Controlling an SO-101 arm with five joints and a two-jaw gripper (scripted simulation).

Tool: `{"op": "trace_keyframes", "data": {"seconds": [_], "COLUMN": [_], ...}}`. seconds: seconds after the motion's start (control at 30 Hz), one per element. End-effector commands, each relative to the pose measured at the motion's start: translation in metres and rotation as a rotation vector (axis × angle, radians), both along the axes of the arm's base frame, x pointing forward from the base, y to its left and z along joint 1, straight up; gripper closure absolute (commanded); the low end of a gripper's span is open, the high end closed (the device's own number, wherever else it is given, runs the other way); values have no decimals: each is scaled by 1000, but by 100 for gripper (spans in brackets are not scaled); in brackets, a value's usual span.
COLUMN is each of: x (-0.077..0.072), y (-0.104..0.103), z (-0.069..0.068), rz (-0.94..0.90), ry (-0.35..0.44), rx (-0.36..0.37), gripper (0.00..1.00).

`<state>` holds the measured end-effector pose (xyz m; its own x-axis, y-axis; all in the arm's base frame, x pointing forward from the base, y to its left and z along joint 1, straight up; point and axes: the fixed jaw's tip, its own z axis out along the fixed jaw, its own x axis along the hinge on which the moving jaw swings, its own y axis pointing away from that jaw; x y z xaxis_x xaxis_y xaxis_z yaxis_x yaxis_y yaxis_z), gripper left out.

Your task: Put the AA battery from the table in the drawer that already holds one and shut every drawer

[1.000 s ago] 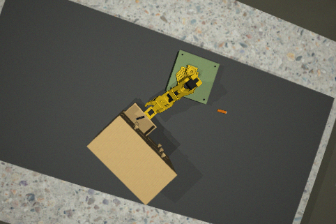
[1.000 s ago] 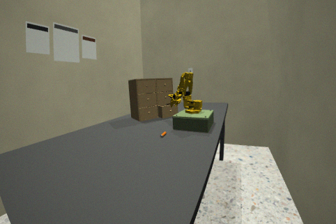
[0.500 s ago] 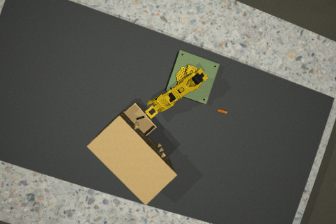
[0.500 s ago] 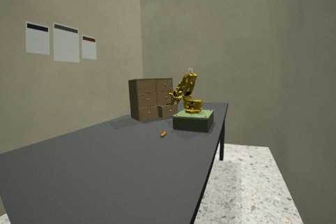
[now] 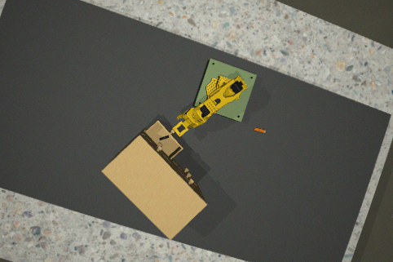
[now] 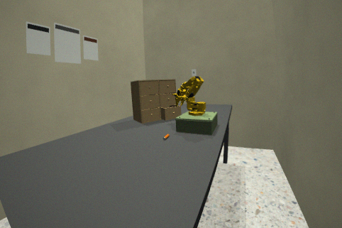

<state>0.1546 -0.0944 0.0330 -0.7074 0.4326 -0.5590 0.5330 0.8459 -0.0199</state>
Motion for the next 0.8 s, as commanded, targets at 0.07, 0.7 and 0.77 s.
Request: {"op": "trace_keyframes", "data": {"seconds": [0.07, 0.7, 0.77], "x": [-9, -27, -27], "y": [4, 16, 16], "z": [11, 16, 16], "rz": [-2, -2, -2], "ry": [14, 62, 62], "rx": [4, 36, 36], "gripper": [79, 79, 79]}}
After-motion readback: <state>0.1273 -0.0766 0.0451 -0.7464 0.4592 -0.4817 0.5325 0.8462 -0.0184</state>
